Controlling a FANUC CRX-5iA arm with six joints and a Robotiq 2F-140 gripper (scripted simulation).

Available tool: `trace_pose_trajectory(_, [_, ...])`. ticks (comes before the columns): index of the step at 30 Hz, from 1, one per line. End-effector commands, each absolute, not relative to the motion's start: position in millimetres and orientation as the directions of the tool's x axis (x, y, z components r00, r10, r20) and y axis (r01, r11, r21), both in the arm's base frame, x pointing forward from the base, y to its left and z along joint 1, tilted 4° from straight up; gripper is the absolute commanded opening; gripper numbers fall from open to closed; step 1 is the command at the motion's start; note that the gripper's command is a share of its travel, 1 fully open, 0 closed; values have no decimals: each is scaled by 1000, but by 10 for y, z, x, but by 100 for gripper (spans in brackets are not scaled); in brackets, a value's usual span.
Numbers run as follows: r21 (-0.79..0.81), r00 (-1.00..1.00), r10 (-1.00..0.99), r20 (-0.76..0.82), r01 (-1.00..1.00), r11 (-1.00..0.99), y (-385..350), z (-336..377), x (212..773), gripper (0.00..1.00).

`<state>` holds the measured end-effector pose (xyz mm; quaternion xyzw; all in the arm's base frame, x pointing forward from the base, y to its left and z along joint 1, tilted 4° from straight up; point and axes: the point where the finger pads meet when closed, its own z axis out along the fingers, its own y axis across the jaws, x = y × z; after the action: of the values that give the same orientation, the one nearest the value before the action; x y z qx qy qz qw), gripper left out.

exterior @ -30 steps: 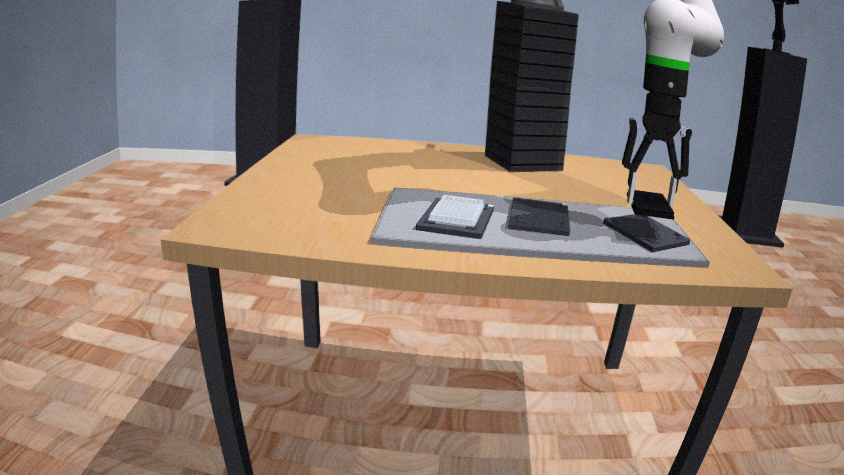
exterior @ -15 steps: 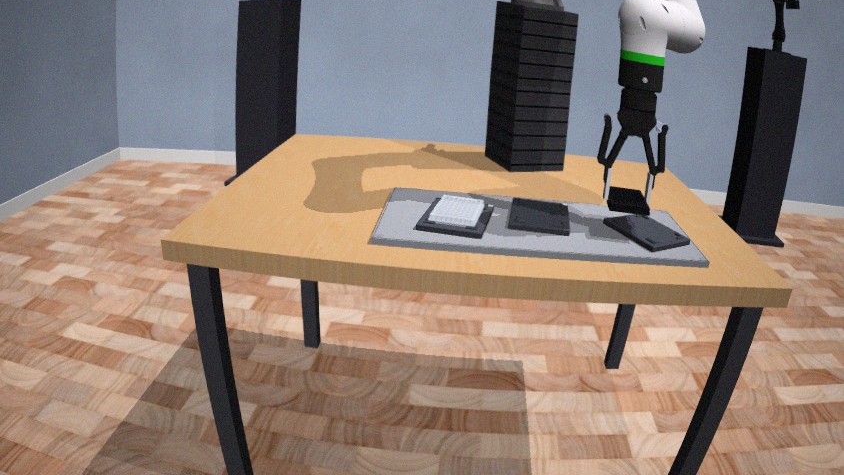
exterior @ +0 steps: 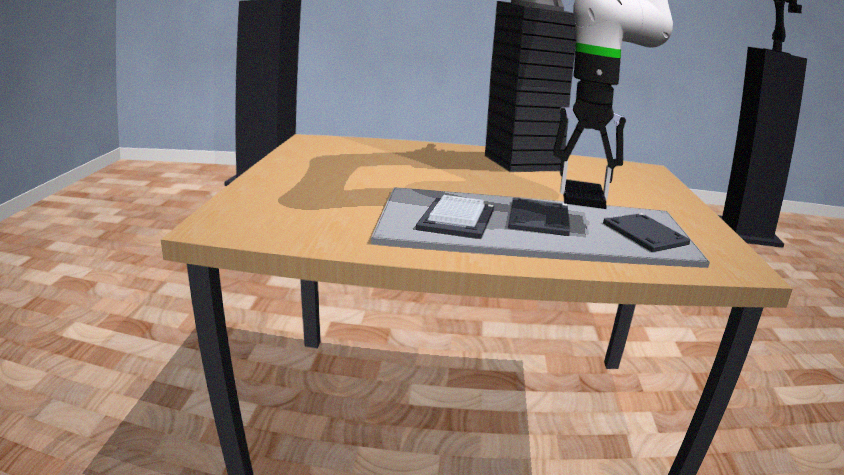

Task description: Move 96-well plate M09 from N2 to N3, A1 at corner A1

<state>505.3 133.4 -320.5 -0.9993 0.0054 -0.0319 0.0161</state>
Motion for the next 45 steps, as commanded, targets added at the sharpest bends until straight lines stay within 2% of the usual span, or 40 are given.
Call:
trace_pose_trajectory(1, [-35,998,-11,63,-9,-999,1082,-3212,5041,0])
trace_pose_trajectory(18, [-35,998,-11,63,-9,-999,520,-3234,4997,0])
trace_pose_trajectory(45, [-35,998,-11,63,-9,-999,481,-3236,4994,0])
